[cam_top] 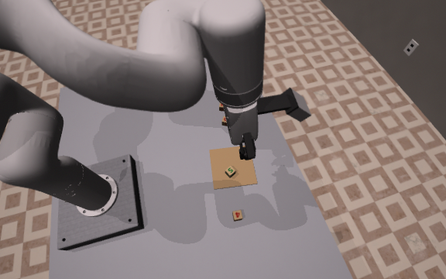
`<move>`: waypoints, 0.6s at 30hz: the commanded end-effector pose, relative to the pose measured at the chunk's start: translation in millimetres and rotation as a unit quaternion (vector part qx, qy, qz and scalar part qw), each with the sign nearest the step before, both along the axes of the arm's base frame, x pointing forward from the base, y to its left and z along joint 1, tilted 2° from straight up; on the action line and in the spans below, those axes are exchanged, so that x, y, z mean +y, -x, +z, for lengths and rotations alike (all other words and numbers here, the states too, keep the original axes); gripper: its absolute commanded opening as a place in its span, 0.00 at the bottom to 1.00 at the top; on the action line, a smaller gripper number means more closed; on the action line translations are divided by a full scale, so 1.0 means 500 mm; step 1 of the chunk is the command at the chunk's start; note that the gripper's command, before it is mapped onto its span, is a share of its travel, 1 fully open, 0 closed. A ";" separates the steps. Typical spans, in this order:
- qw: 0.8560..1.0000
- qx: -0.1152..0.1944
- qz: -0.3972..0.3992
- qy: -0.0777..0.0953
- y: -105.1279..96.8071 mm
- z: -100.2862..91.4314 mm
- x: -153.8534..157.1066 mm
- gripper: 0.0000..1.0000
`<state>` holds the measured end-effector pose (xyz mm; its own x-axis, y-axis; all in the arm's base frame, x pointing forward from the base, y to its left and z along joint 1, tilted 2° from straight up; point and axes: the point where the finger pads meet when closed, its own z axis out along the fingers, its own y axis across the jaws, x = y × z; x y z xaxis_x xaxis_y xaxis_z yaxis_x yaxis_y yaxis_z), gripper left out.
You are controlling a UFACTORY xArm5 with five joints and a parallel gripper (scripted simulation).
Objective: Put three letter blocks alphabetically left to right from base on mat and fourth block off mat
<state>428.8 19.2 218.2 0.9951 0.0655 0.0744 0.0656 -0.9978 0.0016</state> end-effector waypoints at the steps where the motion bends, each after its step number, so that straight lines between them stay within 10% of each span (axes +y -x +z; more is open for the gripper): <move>1: 1.000 0.022 -0.019 0.000 0.032 0.039 -0.024 1.00; 18: 0.968 0.082 0.236 0.001 0.071 0.024 -0.012 1.00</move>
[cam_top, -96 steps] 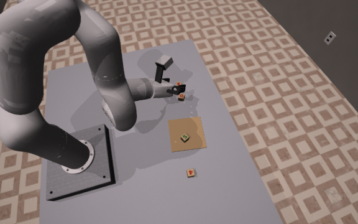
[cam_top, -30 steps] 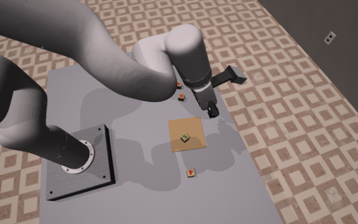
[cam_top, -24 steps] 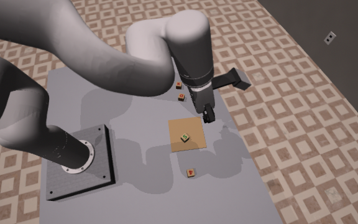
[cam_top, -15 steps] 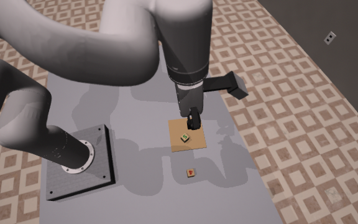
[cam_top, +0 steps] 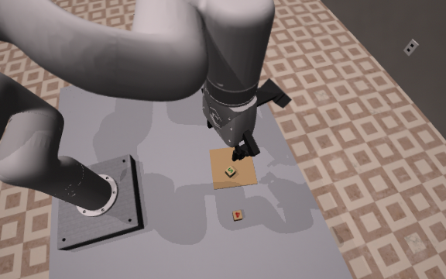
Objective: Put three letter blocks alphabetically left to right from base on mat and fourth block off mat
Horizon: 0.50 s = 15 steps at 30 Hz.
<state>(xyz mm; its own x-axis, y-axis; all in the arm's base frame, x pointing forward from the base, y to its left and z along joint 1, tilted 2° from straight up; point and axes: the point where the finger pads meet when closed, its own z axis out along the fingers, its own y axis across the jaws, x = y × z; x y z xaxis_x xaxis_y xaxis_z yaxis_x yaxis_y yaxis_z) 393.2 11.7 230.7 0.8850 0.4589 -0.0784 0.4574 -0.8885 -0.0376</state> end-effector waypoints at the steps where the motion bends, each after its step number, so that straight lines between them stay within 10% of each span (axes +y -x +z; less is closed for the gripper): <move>1: 0.999 0.004 0.033 -0.003 -0.001 -0.001 0.003 1.00; 15: 0.954 0.050 0.294 -0.036 0.015 -0.038 0.027 1.00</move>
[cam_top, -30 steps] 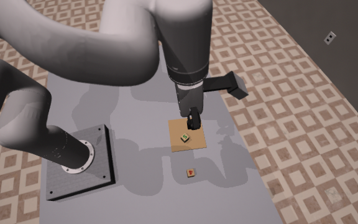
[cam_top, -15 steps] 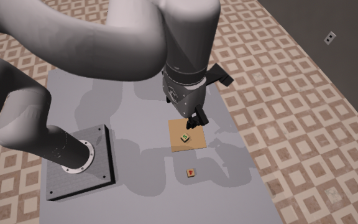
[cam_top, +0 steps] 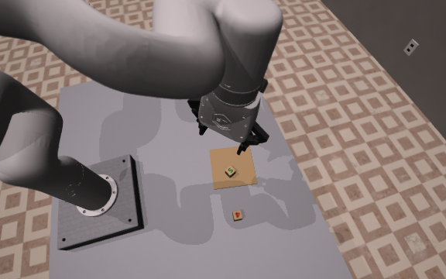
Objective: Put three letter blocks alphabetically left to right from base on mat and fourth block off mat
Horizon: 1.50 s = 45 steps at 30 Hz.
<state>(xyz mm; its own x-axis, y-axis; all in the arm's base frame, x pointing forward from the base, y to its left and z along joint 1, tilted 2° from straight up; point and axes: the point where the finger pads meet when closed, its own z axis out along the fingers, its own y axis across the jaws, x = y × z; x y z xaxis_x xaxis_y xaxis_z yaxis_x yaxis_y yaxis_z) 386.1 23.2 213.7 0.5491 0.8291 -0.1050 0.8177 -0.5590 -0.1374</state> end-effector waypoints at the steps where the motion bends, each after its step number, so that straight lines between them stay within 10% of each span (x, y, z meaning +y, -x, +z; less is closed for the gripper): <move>1: 0.998 0.011 0.067 -0.011 0.002 -0.006 0.006 1.00; 20: 0.936 0.063 0.339 -0.071 0.022 -0.043 0.031 1.00; 35: 0.797 0.106 0.576 -0.149 0.044 -0.078 0.055 1.00; 37: 0.797 0.106 0.576 -0.149 0.044 -0.078 0.055 1.00; 45: 0.690 0.123 0.685 -0.198 0.058 -0.096 0.067 1.00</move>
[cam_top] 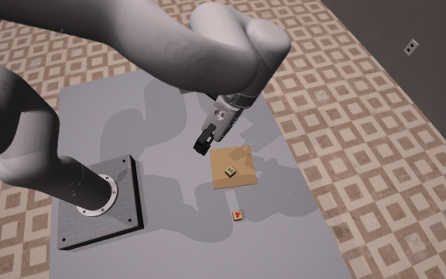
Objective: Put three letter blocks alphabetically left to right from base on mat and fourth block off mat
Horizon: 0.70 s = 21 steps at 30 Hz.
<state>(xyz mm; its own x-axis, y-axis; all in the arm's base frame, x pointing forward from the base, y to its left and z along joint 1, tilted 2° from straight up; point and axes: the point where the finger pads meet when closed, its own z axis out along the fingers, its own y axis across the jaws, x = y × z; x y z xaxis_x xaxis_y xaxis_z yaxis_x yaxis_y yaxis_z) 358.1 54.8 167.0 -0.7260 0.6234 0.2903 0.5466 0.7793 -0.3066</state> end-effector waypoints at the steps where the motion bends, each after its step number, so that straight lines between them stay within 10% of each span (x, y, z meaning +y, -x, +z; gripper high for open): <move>1: 0.998 0.015 0.063 -0.026 0.003 -0.005 0.005 1.00; 21: 0.956 0.069 0.259 -0.118 0.024 -0.030 0.022 1.00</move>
